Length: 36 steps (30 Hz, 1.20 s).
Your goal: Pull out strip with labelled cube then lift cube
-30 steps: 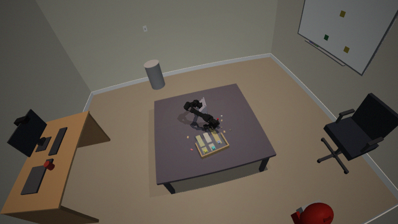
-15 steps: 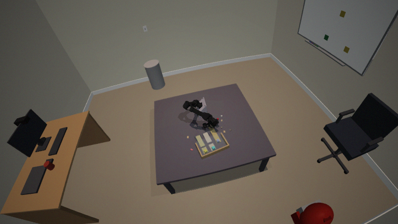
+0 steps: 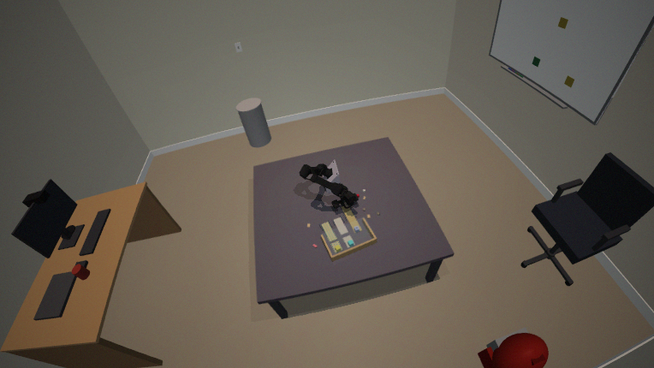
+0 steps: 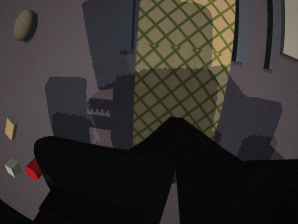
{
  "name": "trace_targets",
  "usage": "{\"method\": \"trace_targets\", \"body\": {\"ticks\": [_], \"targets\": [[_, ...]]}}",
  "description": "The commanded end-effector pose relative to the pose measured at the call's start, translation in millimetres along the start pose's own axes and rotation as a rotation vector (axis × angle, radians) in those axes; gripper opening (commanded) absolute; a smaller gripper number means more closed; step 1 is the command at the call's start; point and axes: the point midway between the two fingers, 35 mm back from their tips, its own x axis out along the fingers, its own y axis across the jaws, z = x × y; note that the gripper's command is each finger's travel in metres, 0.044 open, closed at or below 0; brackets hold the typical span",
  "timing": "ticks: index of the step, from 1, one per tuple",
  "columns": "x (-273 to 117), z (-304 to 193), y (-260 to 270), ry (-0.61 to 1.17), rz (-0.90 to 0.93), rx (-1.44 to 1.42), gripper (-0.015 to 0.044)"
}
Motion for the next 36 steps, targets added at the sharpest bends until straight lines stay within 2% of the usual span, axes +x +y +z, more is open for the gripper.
{"method": "trace_targets", "body": {"ticks": [1,36], "targets": [[4,-14,0,0.024,0.005,-0.006,0.0000],[3,-65,-1,0.026,0.005,-0.008,0.0000]]}}
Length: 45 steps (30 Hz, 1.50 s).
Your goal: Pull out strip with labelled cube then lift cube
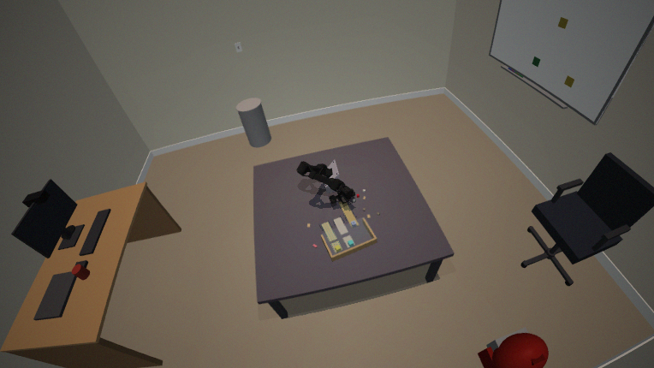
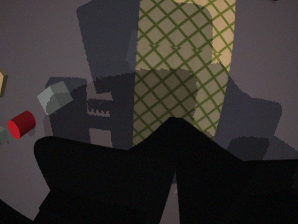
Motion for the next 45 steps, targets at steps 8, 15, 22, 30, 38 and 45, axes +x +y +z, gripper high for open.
{"method": "trace_targets", "body": {"ticks": [8,15,22,30,38,45], "targets": [[4,-26,-1,0.028,0.005,-0.008,0.0000],[3,-36,-1,0.029,0.005,-0.009,0.0000],[3,-46,-1,0.029,0.005,-0.009,0.0000],[3,-49,-1,0.029,0.005,-0.009,0.0000],[3,-49,-1,0.029,0.005,-0.009,0.0000],[3,-49,-1,0.029,0.005,-0.009,0.0000]]}}
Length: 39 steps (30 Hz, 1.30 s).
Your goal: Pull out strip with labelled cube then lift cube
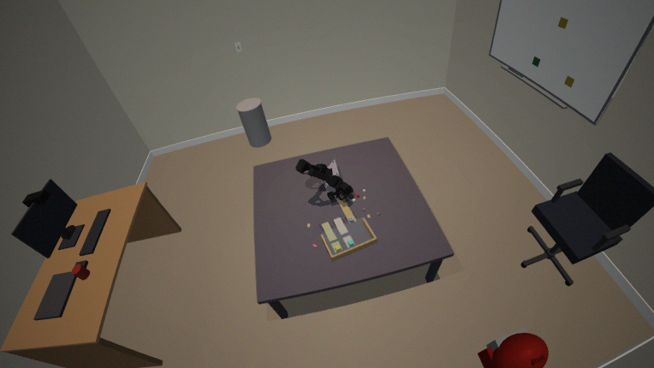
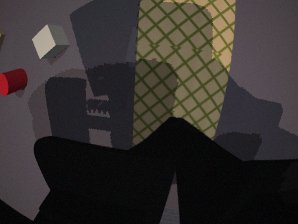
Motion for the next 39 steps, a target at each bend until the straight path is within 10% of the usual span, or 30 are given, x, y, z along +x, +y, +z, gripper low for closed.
{"method": "trace_targets", "body": {"ticks": [1,39], "targets": [[3,-9,-1,0.027,0.005,-0.006,0.0000],[-15,1,1,0.009,0.006,-0.004,0.0000]]}}
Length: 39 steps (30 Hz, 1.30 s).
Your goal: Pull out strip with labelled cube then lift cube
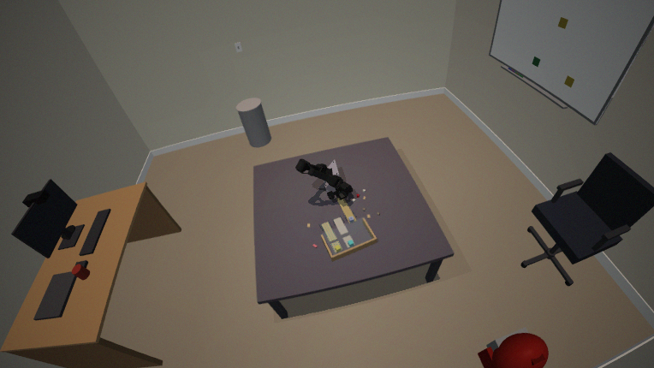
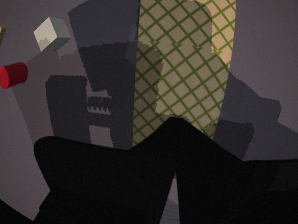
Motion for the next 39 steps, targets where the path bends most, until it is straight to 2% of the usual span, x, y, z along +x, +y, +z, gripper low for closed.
{"method": "trace_targets", "body": {"ticks": [1,3,7,12,24,39], "targets": [[-23,3,1,0.005,0.009,0.001,0.0000],[-37,3,1,0.014,0.009,0.000,0.0000],[-39,3,0,0.016,0.009,0.000,0.0000],[-38,28,-1,0.015,0.008,0.084,0.0131],[-44,71,-1,0.014,0.008,0.088,0.0440],[-50,128,-3,0.012,0.008,0.090,0.0440]]}}
